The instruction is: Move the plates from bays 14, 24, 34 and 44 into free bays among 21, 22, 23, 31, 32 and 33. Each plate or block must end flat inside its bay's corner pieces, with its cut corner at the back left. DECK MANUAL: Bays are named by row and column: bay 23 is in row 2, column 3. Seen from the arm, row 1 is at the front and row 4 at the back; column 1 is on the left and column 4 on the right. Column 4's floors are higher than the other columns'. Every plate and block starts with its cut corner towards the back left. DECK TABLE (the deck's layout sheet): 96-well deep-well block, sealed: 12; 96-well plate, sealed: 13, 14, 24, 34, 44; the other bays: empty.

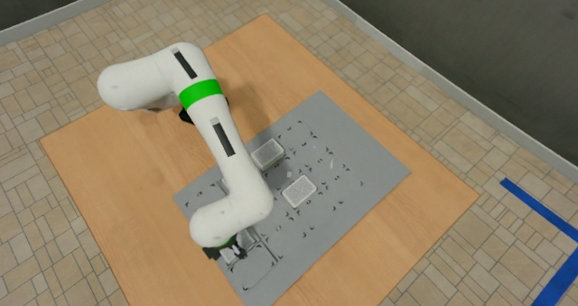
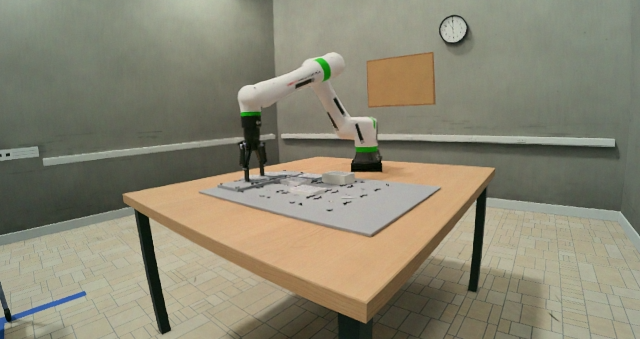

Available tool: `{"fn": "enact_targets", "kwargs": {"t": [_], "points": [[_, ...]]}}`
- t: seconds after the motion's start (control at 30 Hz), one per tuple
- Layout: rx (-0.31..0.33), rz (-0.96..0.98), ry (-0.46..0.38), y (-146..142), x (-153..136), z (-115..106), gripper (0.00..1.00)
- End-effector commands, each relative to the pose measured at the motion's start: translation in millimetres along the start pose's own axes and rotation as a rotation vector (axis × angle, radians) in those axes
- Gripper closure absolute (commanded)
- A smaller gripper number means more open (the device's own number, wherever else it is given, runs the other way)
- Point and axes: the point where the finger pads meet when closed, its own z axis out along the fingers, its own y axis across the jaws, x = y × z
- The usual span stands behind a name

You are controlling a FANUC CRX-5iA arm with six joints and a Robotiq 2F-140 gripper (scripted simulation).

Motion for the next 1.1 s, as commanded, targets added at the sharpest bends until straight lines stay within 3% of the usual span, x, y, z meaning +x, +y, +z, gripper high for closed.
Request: {"fn": "enact_targets", "kwargs": {"t": [0.0,0.93,0.97,1.07], "points": [[0.002,0.0,0.001,-0.6,0.3,-1.2,0.41],[0.002,0.0,0.001,-0.6,0.3,-1.2,0.43],[0.002,0.0,0.001,-0.6,0.3,-1.2,0.9],[0.002,0.0,0.001,-0.6,0.3,-1.2,0.9]]}}
